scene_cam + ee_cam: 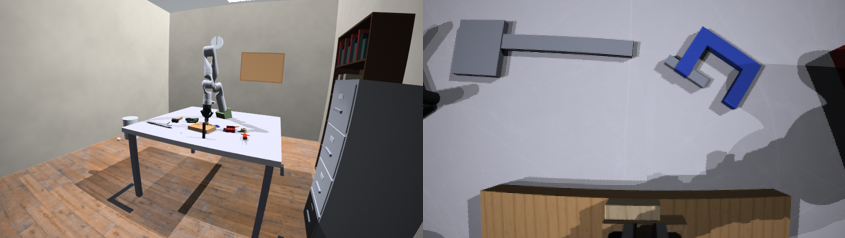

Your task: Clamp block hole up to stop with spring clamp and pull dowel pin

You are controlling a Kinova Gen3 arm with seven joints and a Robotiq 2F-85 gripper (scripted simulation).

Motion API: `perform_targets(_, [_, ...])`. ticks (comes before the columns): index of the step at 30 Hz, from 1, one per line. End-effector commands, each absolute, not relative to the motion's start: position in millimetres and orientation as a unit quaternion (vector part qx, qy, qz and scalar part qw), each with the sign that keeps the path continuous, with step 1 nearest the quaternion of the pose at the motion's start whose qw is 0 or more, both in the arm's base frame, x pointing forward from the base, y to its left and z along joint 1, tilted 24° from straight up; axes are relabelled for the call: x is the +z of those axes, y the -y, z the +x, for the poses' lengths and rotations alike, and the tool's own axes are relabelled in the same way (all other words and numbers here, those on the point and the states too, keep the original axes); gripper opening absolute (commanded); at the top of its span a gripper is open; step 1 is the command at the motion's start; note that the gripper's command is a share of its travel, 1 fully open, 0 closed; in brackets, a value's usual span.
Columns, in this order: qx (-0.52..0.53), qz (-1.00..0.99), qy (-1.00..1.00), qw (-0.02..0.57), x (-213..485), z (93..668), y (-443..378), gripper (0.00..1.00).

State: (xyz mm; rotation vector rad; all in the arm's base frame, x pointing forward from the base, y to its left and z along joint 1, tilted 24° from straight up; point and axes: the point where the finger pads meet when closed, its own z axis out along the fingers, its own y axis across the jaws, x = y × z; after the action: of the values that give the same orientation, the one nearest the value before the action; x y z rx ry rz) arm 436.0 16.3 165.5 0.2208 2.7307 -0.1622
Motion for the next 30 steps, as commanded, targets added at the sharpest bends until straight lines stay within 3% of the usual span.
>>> perform_targets(1, [-0.058, 0.079, -0.975, 0.198, 165.8, 436.4, -16.5, 0.1])
perform_targets(30, [-0.058, 0.079, -0.975, 0.198, 163.0, 437.5, -16.1, 0.1])
